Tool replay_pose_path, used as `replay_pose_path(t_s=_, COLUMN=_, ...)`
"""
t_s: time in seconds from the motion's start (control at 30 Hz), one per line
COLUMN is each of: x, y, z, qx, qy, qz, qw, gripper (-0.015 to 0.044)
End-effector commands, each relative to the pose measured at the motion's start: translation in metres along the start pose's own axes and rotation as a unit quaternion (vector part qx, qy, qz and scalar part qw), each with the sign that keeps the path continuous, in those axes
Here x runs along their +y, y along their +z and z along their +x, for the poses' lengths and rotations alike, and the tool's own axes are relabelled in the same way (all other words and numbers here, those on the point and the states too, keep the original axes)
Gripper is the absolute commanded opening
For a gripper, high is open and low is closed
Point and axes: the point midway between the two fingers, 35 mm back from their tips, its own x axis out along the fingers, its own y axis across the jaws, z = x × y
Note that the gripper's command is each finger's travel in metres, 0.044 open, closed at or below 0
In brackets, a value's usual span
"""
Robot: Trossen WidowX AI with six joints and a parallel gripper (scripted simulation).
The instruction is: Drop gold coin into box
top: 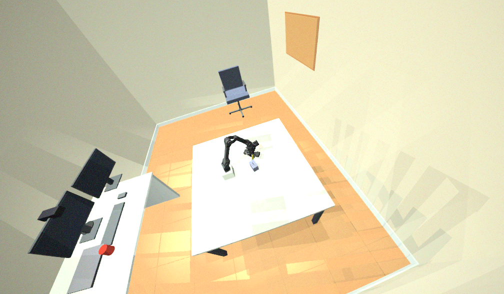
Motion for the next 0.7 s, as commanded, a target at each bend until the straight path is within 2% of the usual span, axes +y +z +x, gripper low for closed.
replay_pose_path(t_s=0.0, x=0.0003, y=-0.0021, z=0.0078, qx=0.004, qy=-0.001, qz=0.003, qw=1.0, gripper=0.0161)
replay_pose_path(t_s=0.13, x=0.0006, y=-0.0025, z=0.0117, qx=0.004, qy=-0.001, qz=0.003, qw=1.0, gripper=0.0161)
replay_pose_path(t_s=0.33, x=0.0006, y=-0.0025, z=0.0117, qx=0.004, qy=-0.001, qz=0.003, qw=1.0, gripper=0.0003)
replay_pose_path(t_s=0.67, x=0.0006, y=-0.0025, z=0.0113, qx=0.004, qy=-0.001, qz=0.003, qw=1.0, gripper=0.0)
